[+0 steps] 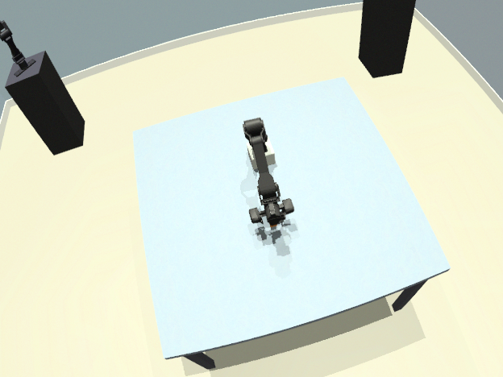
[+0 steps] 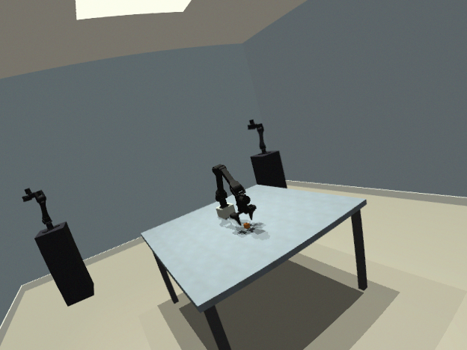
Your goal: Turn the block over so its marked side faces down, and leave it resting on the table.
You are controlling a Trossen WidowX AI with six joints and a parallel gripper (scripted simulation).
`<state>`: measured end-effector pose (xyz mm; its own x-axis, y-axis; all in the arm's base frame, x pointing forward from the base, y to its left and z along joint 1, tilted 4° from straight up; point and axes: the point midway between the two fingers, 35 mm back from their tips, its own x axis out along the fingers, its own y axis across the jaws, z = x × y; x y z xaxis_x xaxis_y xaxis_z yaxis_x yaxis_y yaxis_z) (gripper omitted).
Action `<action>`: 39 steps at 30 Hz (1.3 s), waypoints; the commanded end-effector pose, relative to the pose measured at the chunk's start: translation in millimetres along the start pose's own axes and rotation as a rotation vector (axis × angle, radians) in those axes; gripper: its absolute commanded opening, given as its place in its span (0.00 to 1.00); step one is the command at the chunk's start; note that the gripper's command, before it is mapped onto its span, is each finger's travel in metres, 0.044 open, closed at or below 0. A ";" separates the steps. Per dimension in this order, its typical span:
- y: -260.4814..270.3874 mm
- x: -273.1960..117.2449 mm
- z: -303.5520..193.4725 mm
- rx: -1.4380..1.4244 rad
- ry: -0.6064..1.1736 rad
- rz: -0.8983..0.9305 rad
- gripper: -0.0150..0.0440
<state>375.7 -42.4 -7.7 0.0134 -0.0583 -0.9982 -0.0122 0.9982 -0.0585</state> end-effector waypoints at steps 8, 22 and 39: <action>-0.5 19.9 -2.7 -0.004 0.009 -0.004 1.00; -0.5 23.9 -2.9 -0.004 0.009 -0.004 0.56; -0.5 23.9 -2.9 -0.004 0.009 -0.004 0.33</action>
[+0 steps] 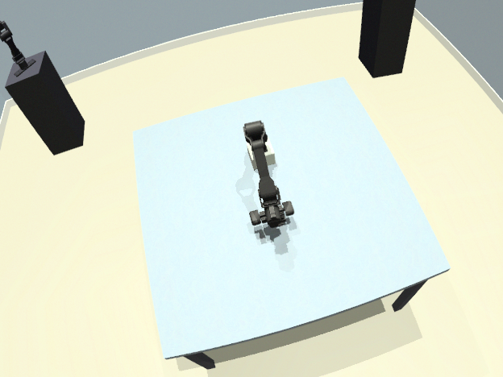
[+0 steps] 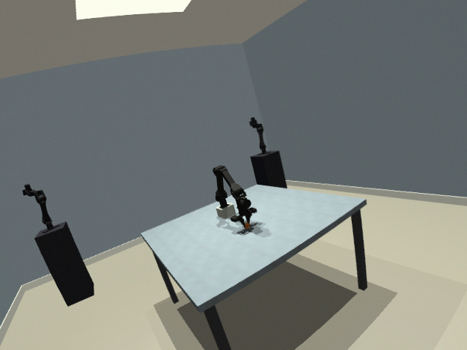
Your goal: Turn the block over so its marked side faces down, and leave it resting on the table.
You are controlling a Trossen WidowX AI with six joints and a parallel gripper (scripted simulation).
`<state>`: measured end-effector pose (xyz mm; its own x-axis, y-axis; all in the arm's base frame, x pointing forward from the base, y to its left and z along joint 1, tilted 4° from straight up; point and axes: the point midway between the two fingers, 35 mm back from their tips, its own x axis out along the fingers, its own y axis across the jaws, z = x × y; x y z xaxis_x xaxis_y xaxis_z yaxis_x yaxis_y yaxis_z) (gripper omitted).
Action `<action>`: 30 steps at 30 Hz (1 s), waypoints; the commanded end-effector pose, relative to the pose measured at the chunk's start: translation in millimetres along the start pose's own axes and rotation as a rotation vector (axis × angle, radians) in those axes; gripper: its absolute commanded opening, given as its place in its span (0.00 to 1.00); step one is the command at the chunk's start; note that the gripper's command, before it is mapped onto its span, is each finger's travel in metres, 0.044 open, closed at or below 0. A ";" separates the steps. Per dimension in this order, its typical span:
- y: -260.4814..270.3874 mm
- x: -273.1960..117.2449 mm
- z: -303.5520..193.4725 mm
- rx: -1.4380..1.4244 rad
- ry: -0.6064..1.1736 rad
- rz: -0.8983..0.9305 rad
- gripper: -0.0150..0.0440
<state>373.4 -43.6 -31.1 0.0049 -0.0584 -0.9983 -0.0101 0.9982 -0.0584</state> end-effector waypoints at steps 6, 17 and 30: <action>-0.5 -28.4 0.0 -0.006 0.001 -0.004 0.25; -0.7 -23.4 2.1 -0.003 -0.098 0.000 0.25; -0.9 -17.1 2.2 -0.002 -0.296 0.002 0.25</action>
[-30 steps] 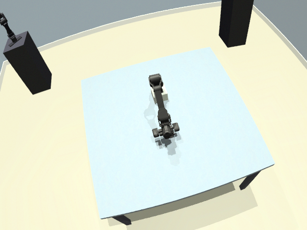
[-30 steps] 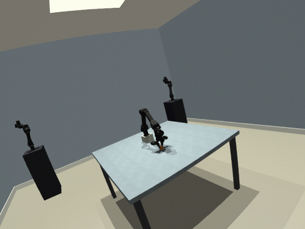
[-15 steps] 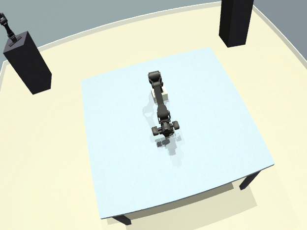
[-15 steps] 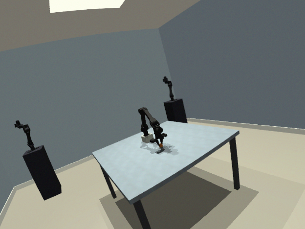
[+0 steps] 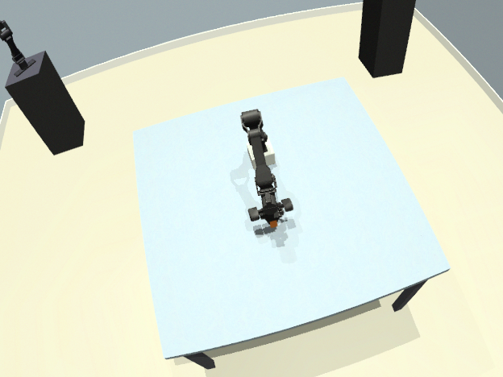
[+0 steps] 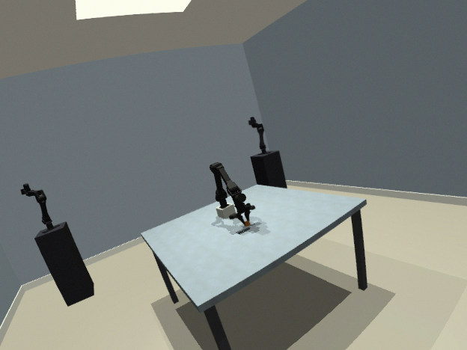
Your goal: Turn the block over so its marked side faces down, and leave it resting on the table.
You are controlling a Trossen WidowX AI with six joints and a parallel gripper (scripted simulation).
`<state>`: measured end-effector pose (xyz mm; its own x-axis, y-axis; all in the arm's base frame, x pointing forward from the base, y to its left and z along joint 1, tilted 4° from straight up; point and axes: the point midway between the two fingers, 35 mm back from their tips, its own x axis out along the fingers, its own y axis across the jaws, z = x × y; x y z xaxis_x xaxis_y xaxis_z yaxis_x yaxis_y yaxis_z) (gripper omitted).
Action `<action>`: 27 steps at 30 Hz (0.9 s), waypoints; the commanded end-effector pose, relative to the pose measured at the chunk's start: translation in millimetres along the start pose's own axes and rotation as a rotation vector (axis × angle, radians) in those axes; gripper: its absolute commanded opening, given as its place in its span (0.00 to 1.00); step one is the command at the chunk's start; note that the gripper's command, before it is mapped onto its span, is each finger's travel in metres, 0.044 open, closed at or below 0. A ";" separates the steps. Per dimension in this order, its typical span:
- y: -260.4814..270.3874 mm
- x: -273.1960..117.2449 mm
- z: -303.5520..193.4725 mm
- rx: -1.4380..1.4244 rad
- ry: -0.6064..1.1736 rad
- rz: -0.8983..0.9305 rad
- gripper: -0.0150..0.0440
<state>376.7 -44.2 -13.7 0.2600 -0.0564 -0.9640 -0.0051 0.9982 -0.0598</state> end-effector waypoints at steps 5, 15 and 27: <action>0.8 -0.2 -2.8 -0.007 -0.115 0.005 0.25; 1.0 -4.2 -7.7 -0.011 -0.256 0.001 0.25; 0.0 15.8 -3.8 -0.002 -0.382 0.007 0.25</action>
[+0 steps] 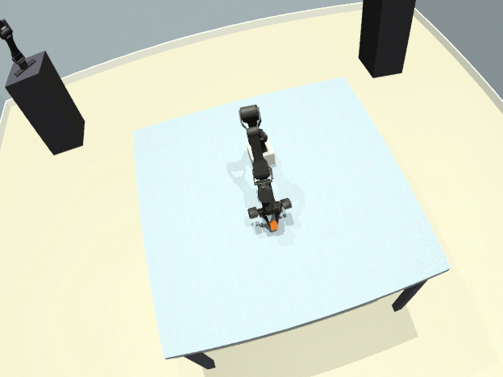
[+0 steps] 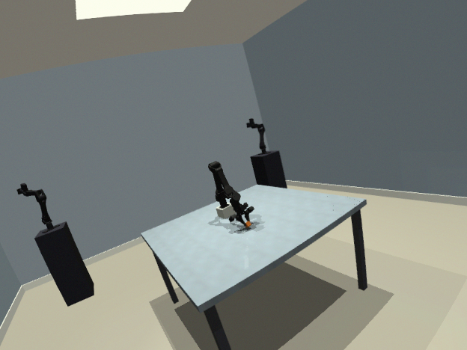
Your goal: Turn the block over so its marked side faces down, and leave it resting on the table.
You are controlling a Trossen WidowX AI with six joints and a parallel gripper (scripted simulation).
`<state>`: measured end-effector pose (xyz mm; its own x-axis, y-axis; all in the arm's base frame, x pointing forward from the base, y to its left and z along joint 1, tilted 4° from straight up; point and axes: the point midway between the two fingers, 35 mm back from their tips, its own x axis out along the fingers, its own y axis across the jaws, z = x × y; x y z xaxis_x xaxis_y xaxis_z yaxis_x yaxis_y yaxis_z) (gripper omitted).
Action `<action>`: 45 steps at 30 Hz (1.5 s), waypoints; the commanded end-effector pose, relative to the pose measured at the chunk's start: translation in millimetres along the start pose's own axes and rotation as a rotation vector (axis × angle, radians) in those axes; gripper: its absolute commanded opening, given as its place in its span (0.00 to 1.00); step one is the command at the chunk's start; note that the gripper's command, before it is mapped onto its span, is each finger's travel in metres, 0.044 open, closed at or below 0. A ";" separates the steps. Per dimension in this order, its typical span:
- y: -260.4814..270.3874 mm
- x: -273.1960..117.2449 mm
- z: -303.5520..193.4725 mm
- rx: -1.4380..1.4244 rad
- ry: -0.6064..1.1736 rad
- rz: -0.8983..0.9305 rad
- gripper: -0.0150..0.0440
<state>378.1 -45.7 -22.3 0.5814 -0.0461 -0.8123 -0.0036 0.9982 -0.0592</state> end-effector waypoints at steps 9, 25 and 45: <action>0.7 17.1 -10.2 0.000 -0.154 0.009 0.25; 1.7 11.7 -20.3 -0.009 -0.384 0.008 0.25; 2.1 6.0 -20.7 -0.012 -0.442 0.007 0.25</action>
<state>364.8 -45.5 -39.3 0.8727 -0.0217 -0.4878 -0.0100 0.9980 -0.0624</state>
